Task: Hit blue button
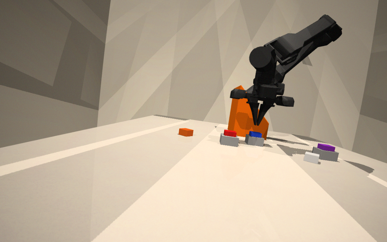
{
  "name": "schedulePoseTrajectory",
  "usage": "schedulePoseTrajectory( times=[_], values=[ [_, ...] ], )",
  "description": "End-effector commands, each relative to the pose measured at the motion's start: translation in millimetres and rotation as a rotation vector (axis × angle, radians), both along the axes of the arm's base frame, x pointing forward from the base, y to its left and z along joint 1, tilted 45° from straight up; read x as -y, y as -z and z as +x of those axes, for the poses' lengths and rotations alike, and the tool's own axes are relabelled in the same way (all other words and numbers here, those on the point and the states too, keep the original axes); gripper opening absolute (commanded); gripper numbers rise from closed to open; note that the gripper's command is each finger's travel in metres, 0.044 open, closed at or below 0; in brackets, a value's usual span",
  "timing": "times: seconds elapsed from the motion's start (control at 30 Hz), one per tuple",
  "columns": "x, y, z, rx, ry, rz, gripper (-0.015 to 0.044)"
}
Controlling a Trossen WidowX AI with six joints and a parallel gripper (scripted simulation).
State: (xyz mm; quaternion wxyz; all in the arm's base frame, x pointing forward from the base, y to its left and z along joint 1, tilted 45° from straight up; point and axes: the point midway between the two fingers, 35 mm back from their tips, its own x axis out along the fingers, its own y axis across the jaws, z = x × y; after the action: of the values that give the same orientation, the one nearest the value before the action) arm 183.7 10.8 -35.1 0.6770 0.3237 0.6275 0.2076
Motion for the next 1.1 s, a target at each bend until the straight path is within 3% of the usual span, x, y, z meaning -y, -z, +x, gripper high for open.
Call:
schedulePoseTrajectory(
  times=[0.0,1.07],
  values=[
    [-4.8,3.2,-0.1,-0.004,0.002,0.008,0.002],
    [-22.6,20.2,2.3,-0.004,0.001,0.011,0.002]
  ],
)
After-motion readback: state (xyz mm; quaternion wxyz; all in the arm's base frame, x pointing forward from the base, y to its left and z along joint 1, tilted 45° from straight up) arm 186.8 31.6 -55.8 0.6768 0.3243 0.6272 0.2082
